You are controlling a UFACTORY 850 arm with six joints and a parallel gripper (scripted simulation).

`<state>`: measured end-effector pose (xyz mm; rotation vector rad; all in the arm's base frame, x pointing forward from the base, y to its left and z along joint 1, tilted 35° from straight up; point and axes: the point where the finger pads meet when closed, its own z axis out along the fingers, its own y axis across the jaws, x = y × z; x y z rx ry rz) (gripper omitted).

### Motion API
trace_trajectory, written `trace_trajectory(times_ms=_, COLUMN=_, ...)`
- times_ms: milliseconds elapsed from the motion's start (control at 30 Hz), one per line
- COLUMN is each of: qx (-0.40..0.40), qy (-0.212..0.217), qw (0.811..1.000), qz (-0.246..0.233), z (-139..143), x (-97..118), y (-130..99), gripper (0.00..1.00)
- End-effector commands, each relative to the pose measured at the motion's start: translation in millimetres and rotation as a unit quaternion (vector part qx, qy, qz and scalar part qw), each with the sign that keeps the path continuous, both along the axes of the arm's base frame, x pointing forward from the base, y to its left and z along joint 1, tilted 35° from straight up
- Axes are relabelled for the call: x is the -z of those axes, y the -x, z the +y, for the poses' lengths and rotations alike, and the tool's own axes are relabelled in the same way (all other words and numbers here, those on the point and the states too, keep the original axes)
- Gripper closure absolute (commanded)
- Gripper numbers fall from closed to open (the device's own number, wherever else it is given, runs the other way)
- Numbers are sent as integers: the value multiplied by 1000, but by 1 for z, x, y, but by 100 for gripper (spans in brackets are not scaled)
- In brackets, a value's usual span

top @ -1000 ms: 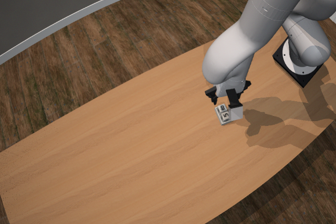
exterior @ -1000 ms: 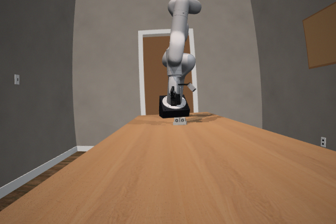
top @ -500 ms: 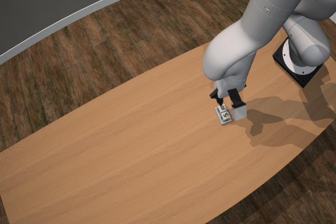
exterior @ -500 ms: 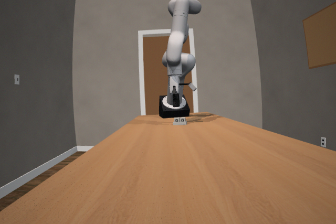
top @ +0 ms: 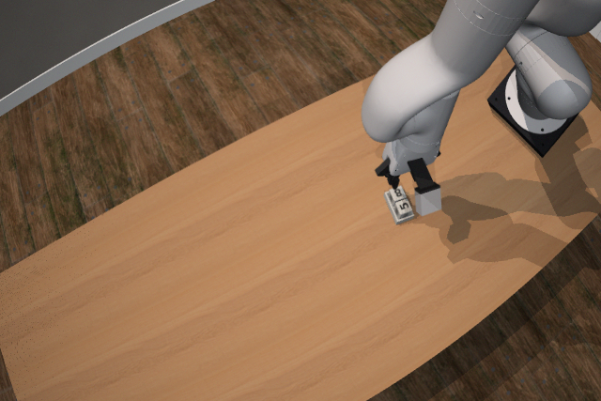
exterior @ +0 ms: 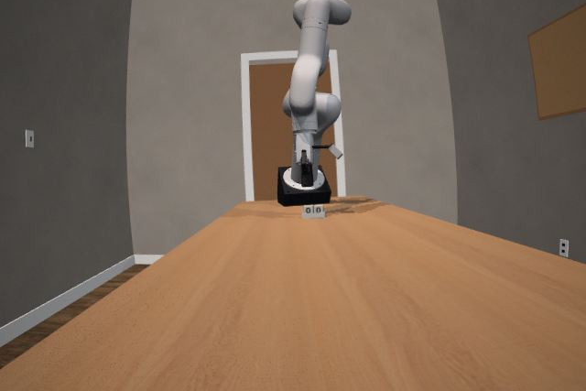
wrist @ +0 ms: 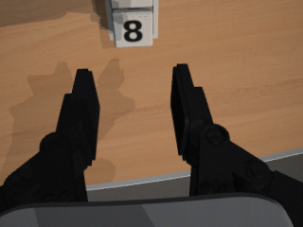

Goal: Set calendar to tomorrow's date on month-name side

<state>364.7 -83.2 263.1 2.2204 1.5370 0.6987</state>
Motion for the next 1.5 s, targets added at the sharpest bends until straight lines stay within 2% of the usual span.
trace_trajectory(times_ms=0, qx=0, qy=0, qw=1000, qz=-1, z=0, x=-1, y=0, gripper=53)
trace_trajectory(times_ms=767, qx=0, qy=0, qw=1000, qz=-1, z=0, x=2, y=-2, gripper=53)
trace_trajectory(times_ms=1467, qx=0, qy=0, qw=1000, qz=-1, z=0, x=20, y=-15, gripper=53)
